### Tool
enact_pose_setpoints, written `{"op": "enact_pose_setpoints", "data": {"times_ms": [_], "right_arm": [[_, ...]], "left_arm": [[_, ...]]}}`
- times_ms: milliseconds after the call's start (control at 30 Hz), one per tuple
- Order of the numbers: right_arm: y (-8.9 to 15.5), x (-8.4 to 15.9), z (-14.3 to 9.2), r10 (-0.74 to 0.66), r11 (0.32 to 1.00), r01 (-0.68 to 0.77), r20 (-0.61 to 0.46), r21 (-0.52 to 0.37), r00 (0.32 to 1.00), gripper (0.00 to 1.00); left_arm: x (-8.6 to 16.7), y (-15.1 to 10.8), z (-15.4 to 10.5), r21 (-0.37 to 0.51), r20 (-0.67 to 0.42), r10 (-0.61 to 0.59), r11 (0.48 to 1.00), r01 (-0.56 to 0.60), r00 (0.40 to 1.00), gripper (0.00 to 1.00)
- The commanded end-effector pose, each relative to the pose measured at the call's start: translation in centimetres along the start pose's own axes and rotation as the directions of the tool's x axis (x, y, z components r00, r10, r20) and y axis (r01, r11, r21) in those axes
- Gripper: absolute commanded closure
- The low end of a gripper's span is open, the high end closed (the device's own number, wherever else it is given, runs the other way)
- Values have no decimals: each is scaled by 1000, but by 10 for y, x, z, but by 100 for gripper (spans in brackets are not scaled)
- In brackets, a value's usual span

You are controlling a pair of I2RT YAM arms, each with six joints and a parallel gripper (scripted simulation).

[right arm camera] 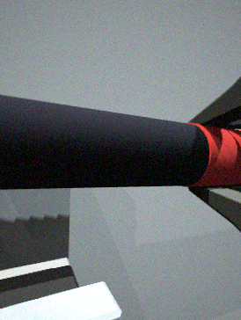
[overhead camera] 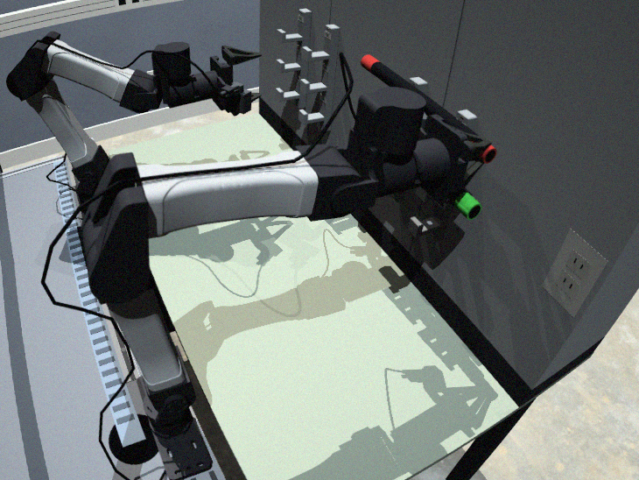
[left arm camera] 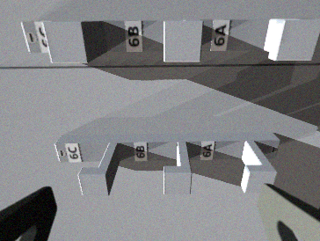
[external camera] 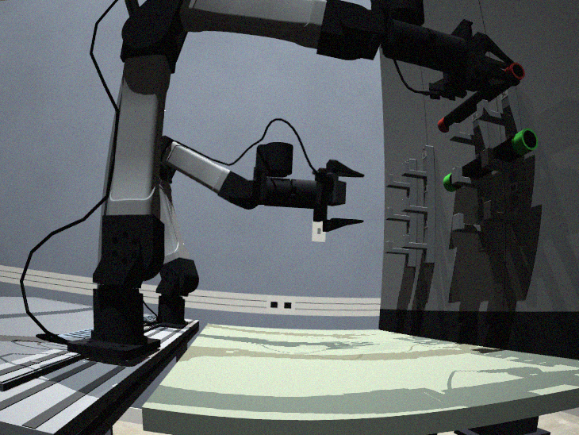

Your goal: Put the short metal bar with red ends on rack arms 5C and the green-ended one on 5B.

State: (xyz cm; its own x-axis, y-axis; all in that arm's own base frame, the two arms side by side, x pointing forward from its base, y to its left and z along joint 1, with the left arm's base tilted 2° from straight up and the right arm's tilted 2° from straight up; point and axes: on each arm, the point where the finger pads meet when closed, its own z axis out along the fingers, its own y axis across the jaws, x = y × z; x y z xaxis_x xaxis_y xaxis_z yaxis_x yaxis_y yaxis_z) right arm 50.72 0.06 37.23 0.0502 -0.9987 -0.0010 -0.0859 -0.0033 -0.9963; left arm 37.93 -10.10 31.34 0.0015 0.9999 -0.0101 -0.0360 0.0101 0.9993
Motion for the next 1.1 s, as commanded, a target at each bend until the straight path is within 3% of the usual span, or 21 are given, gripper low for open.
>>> {"op": "enact_pose_setpoints", "data": {"times_ms": [0, 1067], "right_arm": [[-11, 4, 4, 16, 998, -16, -6, 57, 1000, 100], [2, 3, 4, 16, 998, -16, -6, 57, 1000, 100]], "left_arm": [[2, -2, -5, 1, 8, -9, 1000, 9, 1000, 0], [2, -2, -5, 1, 8, -9, 1000, 9, 1000, 0]]}}
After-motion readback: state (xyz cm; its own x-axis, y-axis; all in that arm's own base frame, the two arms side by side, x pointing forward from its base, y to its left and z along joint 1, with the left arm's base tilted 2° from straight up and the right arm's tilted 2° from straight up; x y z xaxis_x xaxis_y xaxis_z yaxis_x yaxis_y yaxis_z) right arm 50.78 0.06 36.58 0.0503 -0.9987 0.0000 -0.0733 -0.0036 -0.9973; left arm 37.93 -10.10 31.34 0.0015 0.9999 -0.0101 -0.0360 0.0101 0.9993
